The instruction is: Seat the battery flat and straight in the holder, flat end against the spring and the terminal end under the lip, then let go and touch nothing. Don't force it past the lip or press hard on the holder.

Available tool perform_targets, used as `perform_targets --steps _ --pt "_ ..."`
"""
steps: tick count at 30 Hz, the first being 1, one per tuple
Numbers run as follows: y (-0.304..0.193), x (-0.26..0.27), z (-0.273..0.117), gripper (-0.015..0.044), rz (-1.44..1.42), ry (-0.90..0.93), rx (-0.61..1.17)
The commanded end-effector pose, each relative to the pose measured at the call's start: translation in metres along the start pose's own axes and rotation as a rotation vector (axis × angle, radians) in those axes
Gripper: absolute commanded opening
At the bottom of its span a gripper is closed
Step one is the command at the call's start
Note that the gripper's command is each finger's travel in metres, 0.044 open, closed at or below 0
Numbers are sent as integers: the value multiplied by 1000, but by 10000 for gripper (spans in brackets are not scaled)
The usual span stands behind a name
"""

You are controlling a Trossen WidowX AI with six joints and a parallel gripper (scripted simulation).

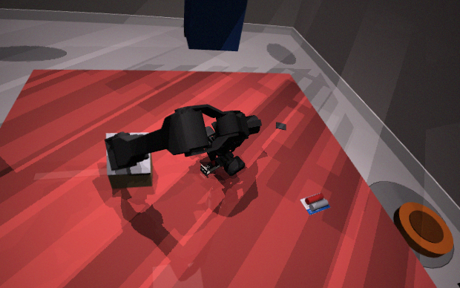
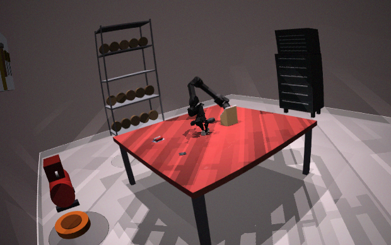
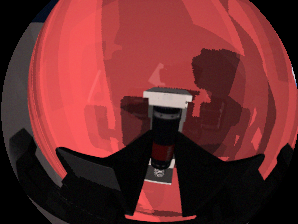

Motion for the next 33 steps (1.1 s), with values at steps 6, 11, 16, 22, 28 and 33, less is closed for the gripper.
perform_targets --steps 6,11,16,22,28,33 --pt "5 1 1 67 2 -2 7" --pt "5 1 1 67 2 -2 11" --pt "5 1 1 94 2 -2 11" --pt "5 1 -1 170 1 -2 11" --pt "4 3 -13 170 -2 1 10" --pt "4 3 -14 170 -3 1 10"
Point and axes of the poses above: the point midway between the two fingers, 35 mm back from their tips, its own z axis out along the fingers, its own x axis across the jaws, y = z × x, the point moved 2 cm from there along -z, back along the fingers, and after that the axes turned 15 degrees about z, right-handed, at the moved point
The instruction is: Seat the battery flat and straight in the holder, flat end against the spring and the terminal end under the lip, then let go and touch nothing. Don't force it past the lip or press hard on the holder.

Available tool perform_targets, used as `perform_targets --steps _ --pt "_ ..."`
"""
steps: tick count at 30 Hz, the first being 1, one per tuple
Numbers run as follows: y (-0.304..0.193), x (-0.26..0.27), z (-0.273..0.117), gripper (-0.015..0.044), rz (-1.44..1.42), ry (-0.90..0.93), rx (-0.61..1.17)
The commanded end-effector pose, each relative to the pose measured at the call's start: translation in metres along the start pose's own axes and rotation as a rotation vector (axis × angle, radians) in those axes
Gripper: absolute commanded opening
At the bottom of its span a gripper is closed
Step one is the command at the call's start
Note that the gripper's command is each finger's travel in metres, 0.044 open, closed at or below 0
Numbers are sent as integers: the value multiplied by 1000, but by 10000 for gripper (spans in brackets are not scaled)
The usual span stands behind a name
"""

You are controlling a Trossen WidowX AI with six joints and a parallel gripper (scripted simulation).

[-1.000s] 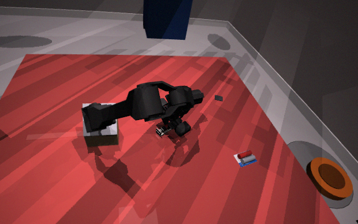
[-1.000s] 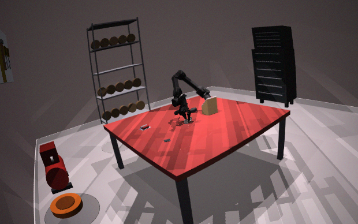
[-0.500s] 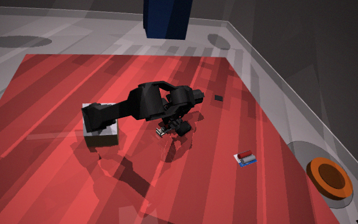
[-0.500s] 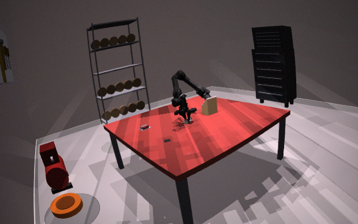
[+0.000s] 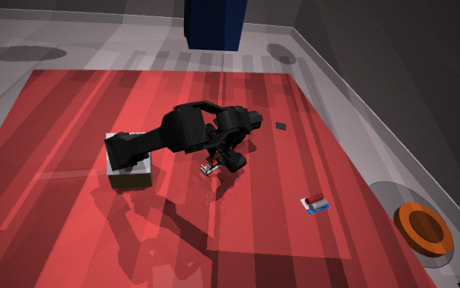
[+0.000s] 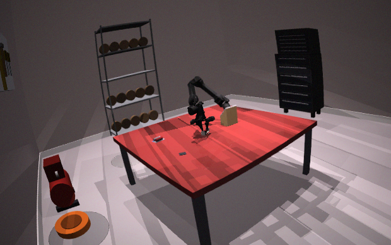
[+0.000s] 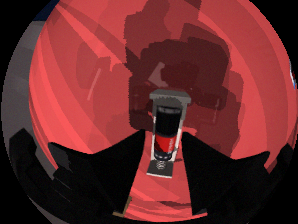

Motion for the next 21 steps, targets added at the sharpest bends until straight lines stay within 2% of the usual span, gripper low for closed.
perform_targets --steps 1,8,10,21 --pt "0 0 -2 196 0 0 0" --pt "-1 9 -67 380 8 8 -2" --pt "-2 9 -73 432 9 8 -2" --pt "-2 11 -73 440 9 8 -2"
Point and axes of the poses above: the point midway between the two fingers, 35 mm back from their tips, its own z axis out along the fingers, its own x axis across the jaws, y = z × x, the point moved 2 cm from there along -z, back along the fingers, and after that the axes turned 15 degrees about z, right-handed, at the moved point
